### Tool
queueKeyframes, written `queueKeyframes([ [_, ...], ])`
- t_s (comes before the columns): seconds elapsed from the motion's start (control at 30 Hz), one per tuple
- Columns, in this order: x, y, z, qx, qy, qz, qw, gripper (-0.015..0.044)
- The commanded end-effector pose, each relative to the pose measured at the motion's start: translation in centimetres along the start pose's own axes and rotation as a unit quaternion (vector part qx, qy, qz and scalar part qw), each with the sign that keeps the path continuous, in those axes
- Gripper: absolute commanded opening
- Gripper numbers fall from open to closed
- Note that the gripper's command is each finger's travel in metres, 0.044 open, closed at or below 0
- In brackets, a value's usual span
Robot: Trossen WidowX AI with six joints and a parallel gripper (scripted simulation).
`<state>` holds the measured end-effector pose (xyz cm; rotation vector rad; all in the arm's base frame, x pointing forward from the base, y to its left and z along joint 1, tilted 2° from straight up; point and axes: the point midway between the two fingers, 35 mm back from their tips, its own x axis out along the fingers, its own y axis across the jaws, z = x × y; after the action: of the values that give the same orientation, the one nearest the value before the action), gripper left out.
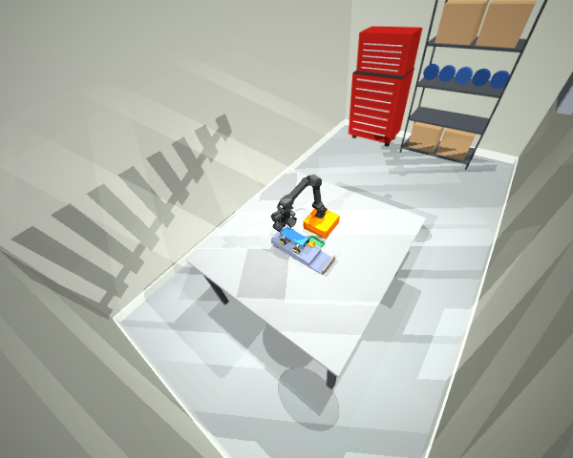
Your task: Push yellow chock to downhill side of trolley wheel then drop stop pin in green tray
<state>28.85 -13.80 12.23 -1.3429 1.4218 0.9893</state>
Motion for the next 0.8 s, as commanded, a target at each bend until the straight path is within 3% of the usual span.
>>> queueKeyframes([
  [0.0,-0.5,-0.1,-0.2,0.003,0.003,-0.003,1.000,0.0000],
  [0.77,-1.5,-0.2,-0.6,0.003,0.003,-0.003,1.000,0.0000],
])
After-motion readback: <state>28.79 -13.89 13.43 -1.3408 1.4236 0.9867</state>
